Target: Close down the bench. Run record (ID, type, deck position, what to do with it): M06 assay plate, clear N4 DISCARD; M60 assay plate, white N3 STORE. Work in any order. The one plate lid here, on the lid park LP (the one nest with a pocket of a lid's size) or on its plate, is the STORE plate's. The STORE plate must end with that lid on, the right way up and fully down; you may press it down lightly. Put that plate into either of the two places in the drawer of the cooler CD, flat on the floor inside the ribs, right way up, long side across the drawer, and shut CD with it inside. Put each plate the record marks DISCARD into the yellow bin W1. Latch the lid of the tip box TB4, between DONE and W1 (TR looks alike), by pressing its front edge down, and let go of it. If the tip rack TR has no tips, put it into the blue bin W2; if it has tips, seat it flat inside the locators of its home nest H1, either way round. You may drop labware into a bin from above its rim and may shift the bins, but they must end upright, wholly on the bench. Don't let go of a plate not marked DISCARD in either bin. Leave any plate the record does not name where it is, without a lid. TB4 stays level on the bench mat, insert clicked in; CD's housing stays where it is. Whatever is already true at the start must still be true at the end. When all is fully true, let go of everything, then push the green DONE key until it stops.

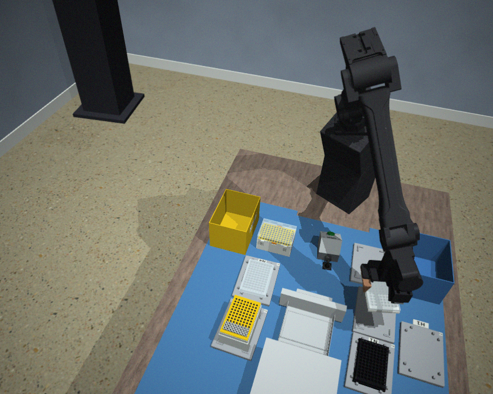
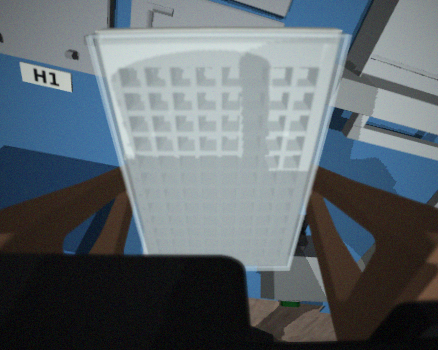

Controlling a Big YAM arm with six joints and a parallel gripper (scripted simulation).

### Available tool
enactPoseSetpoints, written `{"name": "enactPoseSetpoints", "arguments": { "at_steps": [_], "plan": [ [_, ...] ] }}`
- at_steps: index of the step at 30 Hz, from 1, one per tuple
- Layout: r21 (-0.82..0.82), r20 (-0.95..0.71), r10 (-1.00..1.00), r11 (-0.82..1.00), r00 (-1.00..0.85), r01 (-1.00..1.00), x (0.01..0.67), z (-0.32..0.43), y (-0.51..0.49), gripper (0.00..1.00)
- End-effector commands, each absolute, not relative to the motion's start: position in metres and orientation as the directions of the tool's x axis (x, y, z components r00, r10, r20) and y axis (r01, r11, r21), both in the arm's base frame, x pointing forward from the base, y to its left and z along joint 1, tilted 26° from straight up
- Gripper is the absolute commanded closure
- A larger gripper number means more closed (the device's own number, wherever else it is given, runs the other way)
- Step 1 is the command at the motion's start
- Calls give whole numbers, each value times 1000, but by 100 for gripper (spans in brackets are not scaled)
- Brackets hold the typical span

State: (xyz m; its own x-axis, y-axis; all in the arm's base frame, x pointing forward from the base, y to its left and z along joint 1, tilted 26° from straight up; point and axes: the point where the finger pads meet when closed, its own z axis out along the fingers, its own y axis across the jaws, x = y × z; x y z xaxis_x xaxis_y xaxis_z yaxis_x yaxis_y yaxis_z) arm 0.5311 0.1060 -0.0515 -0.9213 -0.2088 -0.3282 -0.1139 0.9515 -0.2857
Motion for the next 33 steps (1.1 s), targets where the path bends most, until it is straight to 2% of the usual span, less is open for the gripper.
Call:
{"name": "enactPoseSetpoints", "arguments": {
  "at_steps": [1,13,15,25,30,33],
  "plan": [
    [-329,-324,-345,914,-881,-236,552,-25,101,100],
    [-434,-175,-674,707,-718,-558,565,-9,74,100],
    [-434,-175,-674,707,-718,-558,565,-9,74,100],
    [-469,-22,-868,447,-496,-762,575,2,50,100],
    [-463,59,-930,296,-362,-835,580,5,39,100],
    [-459,77,-939,264,-334,-848,581,4,36,100]
  ]
}}
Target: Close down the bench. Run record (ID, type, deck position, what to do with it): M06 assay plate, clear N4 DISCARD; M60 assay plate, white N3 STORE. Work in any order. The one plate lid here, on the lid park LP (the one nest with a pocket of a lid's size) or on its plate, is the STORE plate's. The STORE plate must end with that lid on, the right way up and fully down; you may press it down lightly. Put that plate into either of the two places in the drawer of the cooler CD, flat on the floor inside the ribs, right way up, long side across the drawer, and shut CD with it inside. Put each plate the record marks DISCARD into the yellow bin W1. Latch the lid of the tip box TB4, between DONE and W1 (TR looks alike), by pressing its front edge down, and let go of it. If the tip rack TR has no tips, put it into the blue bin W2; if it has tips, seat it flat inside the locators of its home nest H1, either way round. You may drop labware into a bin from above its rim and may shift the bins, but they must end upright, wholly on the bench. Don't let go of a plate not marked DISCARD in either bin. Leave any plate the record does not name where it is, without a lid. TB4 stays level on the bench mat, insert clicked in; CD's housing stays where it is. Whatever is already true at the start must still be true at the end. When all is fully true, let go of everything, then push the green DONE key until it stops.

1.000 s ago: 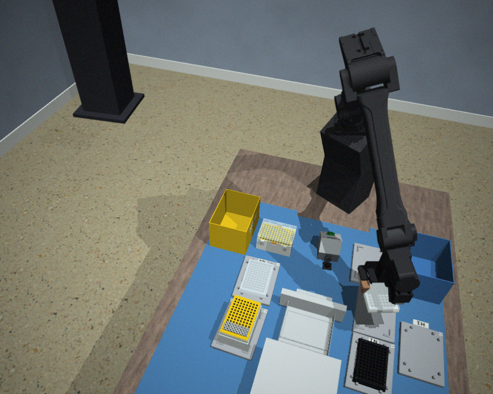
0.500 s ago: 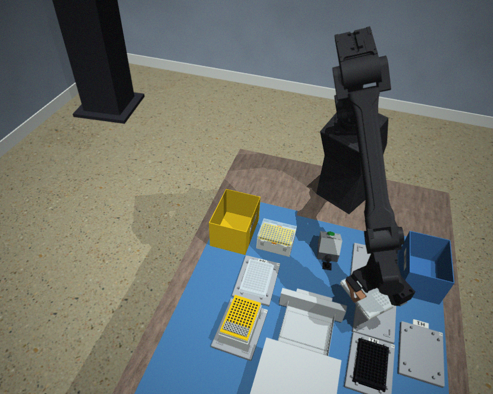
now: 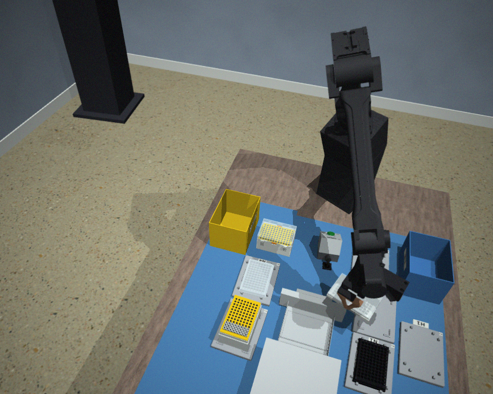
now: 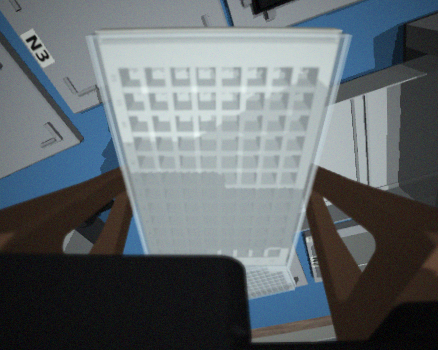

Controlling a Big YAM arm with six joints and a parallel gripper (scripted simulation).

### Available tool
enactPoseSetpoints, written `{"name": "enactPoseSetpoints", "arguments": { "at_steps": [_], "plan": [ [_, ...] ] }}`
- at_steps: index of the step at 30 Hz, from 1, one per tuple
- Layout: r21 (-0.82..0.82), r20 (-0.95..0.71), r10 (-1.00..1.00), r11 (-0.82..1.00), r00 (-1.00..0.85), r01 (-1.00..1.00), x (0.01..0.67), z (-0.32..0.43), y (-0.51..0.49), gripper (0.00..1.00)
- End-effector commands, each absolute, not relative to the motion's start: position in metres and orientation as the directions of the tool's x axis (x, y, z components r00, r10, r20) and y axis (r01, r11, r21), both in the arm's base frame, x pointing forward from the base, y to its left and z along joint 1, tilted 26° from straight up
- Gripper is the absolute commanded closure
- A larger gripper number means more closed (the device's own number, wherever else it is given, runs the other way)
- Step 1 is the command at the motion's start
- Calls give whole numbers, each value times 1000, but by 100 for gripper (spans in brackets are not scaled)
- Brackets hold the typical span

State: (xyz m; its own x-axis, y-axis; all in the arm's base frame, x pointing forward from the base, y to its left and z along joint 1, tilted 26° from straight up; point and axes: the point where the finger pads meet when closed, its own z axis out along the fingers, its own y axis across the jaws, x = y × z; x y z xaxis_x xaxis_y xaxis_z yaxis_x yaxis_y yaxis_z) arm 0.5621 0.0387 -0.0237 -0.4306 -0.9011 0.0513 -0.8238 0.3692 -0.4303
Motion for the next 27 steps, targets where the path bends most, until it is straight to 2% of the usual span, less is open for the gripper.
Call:
{"name": "enactPoseSetpoints", "arguments": {
  "at_steps": [1,8,27],
  "plan": [
    [-459,90,-948,233,-306,-857,582,7,34,100],
    [-431,186,-975,28,-119,-902,589,15,18,100],
    [-426,191,-974,26,-118,-904,606,30,-22,100]
  ]
}}
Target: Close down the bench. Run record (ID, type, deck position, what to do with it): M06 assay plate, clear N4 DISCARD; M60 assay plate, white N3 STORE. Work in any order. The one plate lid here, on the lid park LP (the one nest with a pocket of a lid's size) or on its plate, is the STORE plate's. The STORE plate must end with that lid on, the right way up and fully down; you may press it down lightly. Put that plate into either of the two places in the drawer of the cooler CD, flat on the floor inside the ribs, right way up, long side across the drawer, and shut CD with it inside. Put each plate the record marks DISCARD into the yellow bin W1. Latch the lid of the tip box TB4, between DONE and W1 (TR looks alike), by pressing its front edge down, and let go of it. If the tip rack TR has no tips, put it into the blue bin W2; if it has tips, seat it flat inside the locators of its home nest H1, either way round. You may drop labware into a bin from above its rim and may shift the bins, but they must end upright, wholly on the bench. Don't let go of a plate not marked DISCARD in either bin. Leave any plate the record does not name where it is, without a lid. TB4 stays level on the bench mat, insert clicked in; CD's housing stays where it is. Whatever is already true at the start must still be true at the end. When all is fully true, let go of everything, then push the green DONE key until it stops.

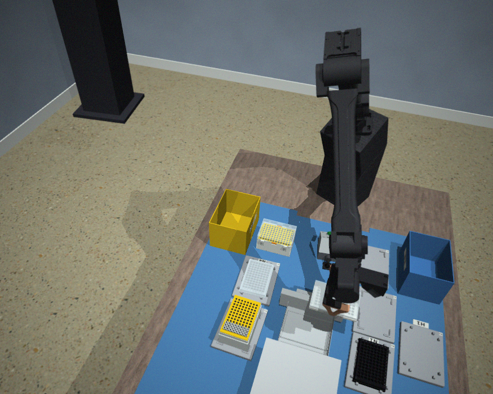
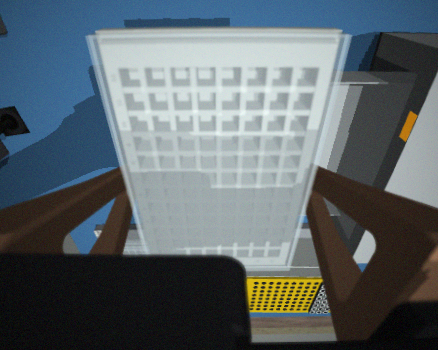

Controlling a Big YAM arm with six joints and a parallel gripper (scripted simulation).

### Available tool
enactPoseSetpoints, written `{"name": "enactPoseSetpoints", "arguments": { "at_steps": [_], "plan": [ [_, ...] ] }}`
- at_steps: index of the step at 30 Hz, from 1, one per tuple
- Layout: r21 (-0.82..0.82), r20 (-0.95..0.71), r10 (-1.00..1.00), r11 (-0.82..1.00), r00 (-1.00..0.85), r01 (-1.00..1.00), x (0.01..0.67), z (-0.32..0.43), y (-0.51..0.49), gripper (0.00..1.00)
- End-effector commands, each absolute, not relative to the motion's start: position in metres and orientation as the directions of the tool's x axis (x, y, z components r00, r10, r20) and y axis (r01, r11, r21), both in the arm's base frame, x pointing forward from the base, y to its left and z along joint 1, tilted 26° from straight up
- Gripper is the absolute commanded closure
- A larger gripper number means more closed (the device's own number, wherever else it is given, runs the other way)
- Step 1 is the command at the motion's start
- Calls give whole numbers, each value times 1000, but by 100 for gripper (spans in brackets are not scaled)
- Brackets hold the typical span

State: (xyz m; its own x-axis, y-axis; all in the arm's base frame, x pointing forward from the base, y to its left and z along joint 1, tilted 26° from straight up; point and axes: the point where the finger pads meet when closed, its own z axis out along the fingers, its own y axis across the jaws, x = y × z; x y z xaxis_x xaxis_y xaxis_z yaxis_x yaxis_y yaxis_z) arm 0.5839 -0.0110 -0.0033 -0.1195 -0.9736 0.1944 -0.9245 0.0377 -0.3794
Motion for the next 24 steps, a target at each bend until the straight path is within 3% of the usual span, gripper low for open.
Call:
{"name": "enactPoseSetpoints", "arguments": {
  "at_steps": [1,24],
  "plan": [
    [-424,191,-974,26,-118,-905,607,30,-24,100],
    [-400,197,-974,25,-112,-916,625,33,-69,100]
  ]
}}
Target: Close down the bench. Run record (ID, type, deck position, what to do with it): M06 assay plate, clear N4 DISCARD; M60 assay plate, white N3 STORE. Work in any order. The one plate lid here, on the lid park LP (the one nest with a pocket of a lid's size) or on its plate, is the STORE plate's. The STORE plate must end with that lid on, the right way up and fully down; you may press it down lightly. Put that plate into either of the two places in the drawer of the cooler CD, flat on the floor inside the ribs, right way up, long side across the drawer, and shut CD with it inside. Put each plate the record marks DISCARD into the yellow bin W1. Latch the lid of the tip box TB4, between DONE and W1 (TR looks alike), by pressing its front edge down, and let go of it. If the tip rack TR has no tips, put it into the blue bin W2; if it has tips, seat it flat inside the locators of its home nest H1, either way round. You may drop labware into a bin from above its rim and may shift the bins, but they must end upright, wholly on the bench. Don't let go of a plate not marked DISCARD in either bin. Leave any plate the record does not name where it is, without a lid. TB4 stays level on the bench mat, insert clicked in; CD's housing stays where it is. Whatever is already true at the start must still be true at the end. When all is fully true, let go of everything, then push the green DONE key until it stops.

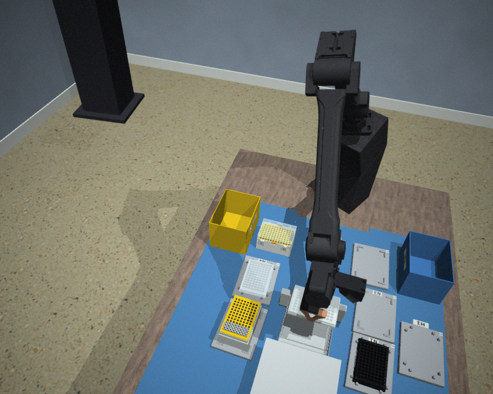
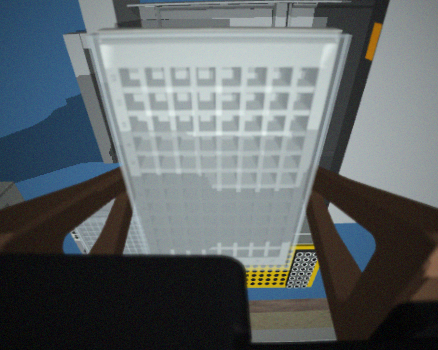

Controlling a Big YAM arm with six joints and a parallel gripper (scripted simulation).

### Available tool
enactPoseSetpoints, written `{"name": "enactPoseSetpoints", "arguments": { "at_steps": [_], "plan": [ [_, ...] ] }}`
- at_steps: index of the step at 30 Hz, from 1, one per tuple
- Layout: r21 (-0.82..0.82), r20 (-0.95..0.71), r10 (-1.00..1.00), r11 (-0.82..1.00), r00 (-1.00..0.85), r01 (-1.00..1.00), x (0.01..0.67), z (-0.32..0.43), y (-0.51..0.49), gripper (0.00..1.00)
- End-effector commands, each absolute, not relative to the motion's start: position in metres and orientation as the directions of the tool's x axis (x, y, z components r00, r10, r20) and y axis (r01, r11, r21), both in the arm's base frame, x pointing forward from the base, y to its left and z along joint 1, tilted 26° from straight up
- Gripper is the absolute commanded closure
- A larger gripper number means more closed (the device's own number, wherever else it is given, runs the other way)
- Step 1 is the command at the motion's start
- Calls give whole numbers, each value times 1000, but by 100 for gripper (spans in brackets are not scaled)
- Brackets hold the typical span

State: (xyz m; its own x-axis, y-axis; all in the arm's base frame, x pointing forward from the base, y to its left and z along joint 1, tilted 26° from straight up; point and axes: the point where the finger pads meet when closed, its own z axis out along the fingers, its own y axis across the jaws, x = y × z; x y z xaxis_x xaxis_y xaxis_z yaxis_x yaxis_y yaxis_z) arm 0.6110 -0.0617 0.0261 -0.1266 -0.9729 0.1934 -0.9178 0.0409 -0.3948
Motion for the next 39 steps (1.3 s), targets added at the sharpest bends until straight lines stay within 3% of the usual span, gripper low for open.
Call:
{"name": "enactPoseSetpoints", "arguments": {
  "at_steps": [1,39],
  "plan": [
    [-400,197,-974,25,-112,-916,625,34,-70,100],
    [-378,200,-976,2,-84,-926,611,19,-53,100]
  ]
}}
